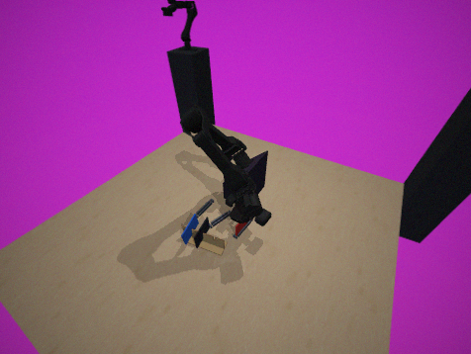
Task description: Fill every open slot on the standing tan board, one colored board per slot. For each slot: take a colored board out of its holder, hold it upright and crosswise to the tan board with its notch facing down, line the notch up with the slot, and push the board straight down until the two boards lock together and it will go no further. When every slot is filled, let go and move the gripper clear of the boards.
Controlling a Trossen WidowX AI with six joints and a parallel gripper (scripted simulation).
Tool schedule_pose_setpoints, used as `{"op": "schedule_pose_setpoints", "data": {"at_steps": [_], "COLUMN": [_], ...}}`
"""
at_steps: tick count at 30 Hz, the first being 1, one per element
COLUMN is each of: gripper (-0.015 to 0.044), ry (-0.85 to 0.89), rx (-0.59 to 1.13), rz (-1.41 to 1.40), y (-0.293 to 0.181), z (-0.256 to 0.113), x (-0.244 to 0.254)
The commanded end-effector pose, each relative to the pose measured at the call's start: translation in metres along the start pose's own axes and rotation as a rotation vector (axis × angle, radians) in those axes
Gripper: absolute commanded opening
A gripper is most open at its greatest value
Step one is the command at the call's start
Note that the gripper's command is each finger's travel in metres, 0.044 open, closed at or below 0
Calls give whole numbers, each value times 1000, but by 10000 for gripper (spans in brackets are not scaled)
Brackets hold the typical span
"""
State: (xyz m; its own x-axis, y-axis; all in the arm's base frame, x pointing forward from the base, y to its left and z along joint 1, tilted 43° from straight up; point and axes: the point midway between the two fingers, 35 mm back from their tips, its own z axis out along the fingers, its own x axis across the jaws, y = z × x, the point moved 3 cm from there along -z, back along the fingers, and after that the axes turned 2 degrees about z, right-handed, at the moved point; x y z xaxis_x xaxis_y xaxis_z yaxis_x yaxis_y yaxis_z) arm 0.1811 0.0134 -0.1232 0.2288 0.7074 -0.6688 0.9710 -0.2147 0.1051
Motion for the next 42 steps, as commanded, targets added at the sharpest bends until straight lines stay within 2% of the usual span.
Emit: {"op": "schedule_pose_setpoints", "data": {"at_steps": [1, 7, 42], "gripper": [0, 0, 0], "ry": [-1, -1, 3], "rx": [0, 0, 2], "rz": [-6, -6, -7], "y": [-1, -1, 0], "z": [1, -3, -86], "x": [-1, 0, 1]}}
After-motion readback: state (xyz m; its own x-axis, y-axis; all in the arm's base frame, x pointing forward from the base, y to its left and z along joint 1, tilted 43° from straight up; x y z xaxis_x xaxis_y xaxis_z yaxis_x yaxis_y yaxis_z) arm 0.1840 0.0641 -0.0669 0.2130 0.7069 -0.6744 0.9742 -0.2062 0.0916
